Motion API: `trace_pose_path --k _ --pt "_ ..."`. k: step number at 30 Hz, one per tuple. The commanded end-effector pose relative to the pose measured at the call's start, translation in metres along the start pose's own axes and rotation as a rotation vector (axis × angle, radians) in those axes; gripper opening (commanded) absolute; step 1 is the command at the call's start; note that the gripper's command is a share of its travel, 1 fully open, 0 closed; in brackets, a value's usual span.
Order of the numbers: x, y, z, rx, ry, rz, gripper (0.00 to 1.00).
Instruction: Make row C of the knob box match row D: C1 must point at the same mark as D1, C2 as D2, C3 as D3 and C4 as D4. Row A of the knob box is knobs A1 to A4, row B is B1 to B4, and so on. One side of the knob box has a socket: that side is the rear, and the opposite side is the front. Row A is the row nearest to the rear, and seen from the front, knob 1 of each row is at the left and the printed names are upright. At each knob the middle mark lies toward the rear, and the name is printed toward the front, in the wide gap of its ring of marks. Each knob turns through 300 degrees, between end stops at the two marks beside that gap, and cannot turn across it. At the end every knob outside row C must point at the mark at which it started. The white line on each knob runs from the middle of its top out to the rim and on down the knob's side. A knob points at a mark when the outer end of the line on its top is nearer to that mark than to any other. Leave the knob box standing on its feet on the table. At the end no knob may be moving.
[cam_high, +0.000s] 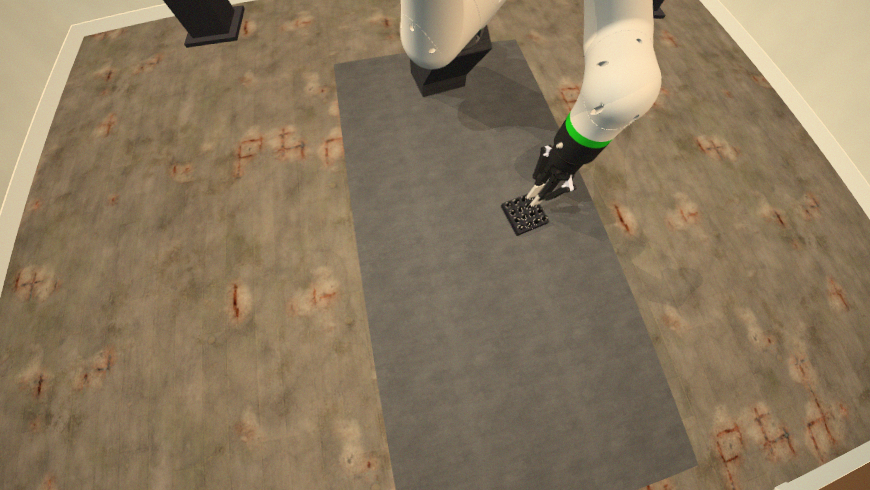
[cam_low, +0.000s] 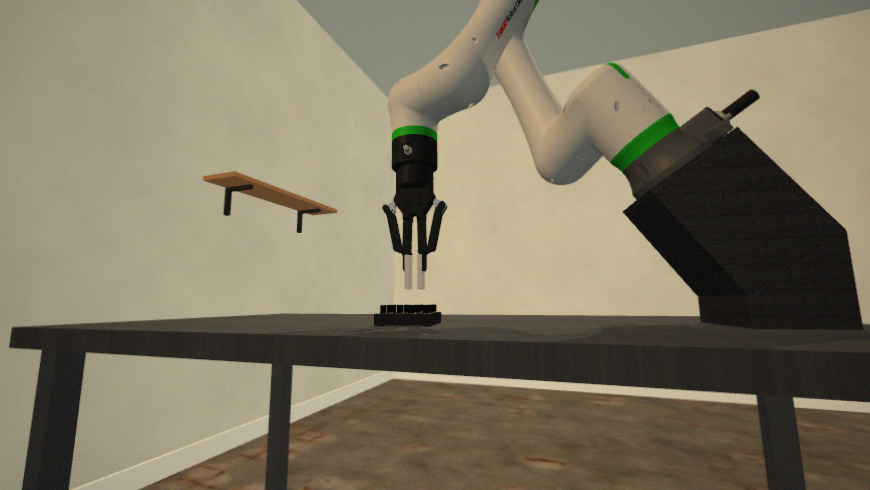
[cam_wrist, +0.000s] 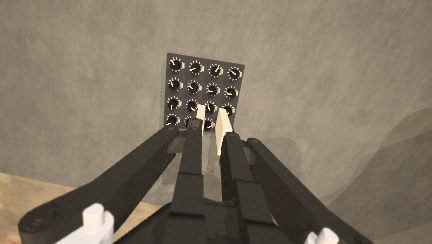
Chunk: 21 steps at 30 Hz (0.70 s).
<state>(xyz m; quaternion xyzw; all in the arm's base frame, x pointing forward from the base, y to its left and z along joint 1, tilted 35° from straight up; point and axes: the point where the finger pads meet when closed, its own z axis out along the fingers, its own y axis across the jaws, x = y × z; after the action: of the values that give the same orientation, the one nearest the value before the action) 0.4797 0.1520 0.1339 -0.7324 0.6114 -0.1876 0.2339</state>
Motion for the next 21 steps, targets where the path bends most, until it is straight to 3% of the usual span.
trace_pose_path --k 1,21 --pt "0.0 0.0 0.002 0.0 0.0 0.0 0.12" --pt "0.0 0.0 0.021 0.0 0.0 0.0 0.12"
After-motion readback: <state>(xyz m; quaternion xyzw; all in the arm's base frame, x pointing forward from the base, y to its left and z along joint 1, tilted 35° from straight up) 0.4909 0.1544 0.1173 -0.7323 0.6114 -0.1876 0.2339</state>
